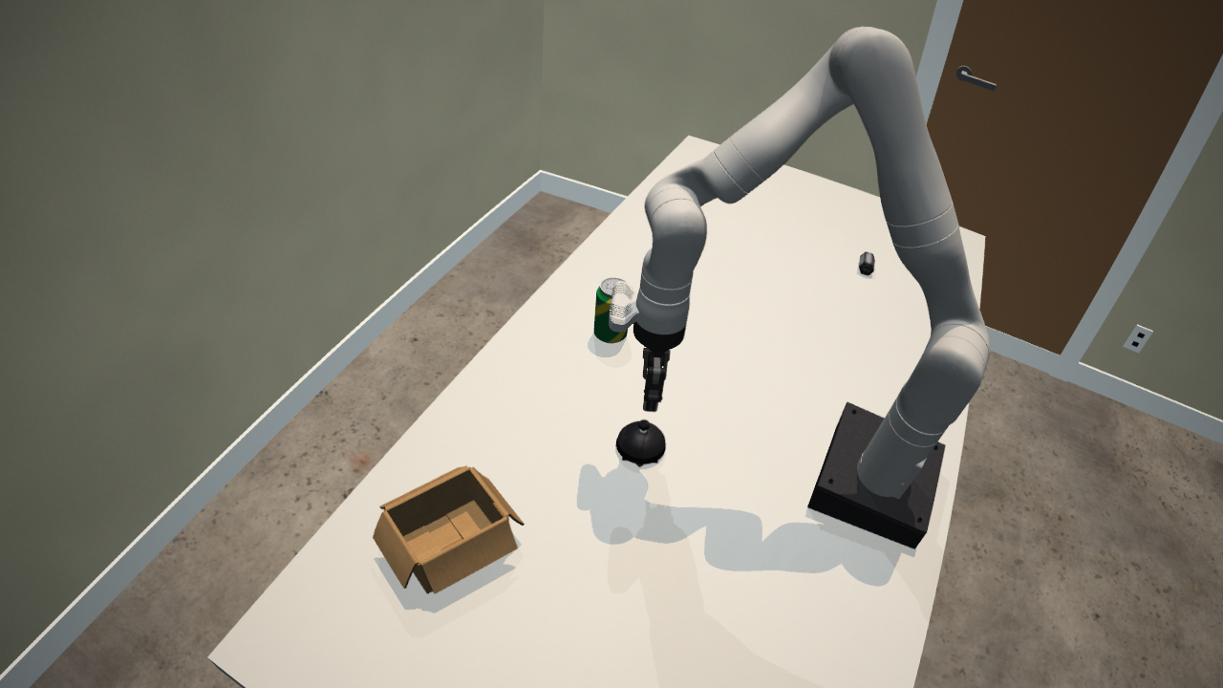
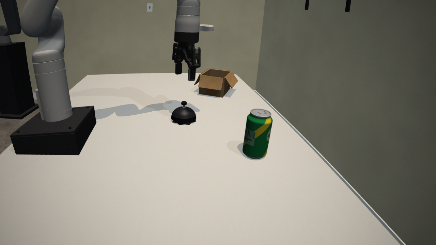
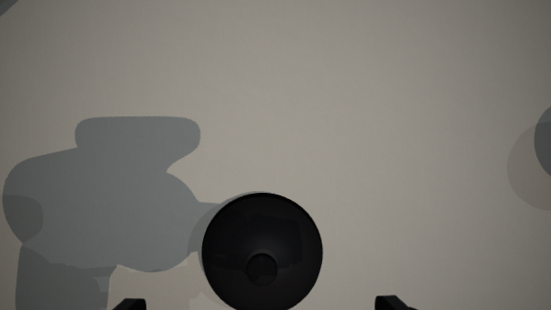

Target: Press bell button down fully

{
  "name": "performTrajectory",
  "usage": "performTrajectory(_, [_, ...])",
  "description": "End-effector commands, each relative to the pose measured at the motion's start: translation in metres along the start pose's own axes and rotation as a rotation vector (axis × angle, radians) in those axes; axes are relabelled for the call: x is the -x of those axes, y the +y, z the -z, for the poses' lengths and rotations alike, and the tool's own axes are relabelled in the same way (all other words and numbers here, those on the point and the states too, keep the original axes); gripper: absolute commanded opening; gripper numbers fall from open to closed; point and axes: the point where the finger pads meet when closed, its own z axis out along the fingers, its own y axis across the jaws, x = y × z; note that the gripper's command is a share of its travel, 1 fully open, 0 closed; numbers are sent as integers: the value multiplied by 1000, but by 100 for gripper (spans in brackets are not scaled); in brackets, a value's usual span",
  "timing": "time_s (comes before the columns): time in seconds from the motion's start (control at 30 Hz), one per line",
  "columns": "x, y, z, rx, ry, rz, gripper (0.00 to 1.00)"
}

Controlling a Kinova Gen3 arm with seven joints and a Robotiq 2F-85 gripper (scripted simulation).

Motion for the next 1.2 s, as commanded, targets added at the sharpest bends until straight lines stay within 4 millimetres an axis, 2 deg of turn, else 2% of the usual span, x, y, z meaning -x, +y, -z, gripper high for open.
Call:
performTrajectory(0.0, [-1, 0, 0, 1, 1, 1, 100])
performTrajectory(0.03, [-1, 0, 0, 1, 1, 1, 100])
performTrajectory(0.07, [-1, 0, 0, 1, 1, 1, 10])
performTrajectory(1.17, [-1, 0, 0, 1, 1, 1, 10])
